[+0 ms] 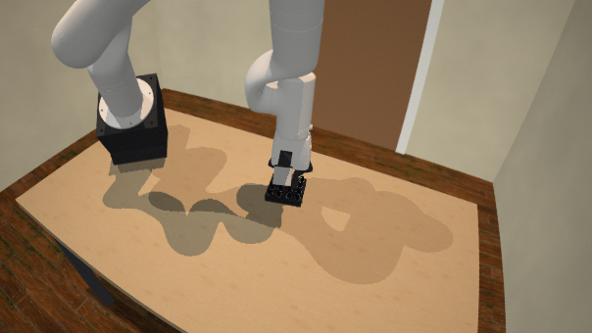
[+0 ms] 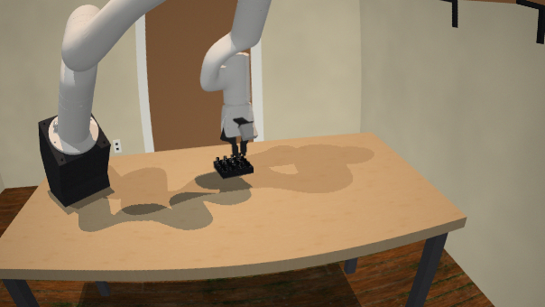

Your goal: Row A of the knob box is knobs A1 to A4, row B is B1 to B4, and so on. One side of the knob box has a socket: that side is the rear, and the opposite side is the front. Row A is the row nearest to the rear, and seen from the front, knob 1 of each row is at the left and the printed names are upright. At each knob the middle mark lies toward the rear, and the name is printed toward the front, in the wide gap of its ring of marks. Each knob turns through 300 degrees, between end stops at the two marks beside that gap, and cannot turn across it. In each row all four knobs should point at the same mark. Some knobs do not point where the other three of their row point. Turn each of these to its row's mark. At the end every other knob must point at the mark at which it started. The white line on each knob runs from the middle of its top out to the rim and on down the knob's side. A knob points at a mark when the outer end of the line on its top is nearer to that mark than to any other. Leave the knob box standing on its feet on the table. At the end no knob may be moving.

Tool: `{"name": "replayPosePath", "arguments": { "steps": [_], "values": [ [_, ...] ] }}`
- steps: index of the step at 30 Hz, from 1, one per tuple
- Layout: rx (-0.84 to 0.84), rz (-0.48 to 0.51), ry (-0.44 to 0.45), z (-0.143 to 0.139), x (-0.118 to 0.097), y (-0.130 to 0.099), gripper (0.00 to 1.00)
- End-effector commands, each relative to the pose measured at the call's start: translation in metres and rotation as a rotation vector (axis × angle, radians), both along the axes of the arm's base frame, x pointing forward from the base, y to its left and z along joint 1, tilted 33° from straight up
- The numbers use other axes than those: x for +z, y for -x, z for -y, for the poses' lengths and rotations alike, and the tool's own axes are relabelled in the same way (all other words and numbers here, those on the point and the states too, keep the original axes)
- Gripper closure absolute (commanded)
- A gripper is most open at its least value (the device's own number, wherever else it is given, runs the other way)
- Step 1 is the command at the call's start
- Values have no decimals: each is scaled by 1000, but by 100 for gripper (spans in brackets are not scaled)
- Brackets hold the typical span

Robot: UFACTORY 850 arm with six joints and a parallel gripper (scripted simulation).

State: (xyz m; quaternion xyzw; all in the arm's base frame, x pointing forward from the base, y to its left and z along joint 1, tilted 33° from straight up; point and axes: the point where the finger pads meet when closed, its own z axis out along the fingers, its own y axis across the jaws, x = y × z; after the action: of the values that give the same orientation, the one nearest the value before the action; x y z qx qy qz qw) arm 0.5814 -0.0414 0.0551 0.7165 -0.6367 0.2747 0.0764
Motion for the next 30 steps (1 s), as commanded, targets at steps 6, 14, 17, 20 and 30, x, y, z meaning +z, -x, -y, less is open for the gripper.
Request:
{"name": "replayPosePath", "arguments": {
  "steps": [6, 14, 17, 20, 30],
  "values": [
    [-188, 104, -67, -2, 3, 0, 81],
    [-362, 200, -129, -3, 6, 0, 81],
    [-434, 239, -154, -3, 6, 1, 81],
    [-504, 278, -179, -4, 7, 1, 81],
    [-726, 399, -258, -5, 10, 2, 81]
  ]
}}
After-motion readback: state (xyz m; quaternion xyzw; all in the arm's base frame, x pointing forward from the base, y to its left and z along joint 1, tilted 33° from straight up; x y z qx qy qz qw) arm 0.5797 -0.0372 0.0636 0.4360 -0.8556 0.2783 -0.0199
